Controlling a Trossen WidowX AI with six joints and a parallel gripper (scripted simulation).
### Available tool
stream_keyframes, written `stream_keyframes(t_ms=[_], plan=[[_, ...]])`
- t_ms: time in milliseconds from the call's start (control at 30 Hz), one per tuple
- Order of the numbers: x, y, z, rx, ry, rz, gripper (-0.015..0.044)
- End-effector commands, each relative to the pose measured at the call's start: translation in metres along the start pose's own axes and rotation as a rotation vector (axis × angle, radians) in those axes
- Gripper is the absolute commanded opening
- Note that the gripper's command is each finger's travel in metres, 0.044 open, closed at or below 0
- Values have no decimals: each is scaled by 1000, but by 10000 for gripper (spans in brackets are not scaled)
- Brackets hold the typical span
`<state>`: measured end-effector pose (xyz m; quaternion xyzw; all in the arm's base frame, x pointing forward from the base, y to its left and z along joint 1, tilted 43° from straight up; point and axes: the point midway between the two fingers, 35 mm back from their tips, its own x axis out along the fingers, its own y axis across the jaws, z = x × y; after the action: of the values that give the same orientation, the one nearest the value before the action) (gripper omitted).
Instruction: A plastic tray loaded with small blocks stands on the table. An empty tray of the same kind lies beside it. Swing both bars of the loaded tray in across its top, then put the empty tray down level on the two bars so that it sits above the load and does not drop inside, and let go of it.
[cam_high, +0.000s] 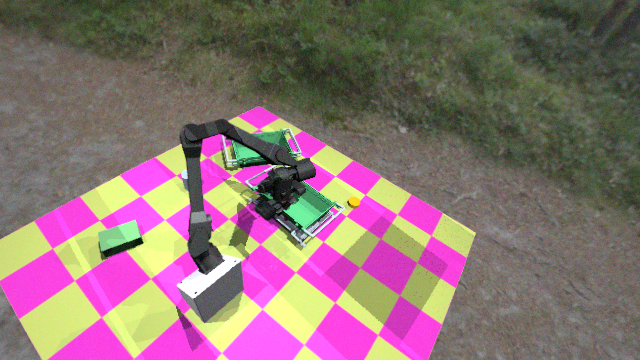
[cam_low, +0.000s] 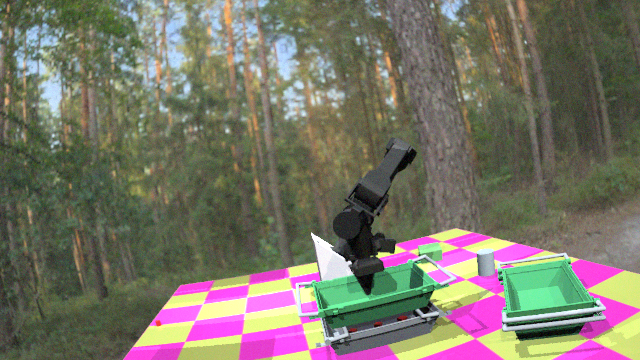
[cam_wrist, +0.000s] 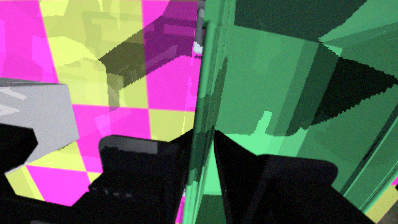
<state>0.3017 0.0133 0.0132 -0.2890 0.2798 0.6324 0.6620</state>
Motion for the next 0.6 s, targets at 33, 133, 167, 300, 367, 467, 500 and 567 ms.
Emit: stream_keyframes(t_ms=[33, 133, 167, 300, 367, 467, 500, 567], plan=[[5, 3, 3, -3, 0, 18, 0], [5, 3, 3, -3, 0, 18, 0], [5, 3, 3, -3, 0, 18, 0], [5, 3, 3, -3, 0, 18, 0], [5, 3, 3, -3, 0, 18, 0], [5, 3, 3, -3, 0, 18, 0], [5, 3, 3, -3, 0, 18, 0], [5, 3, 3, -3, 0, 18, 29]])
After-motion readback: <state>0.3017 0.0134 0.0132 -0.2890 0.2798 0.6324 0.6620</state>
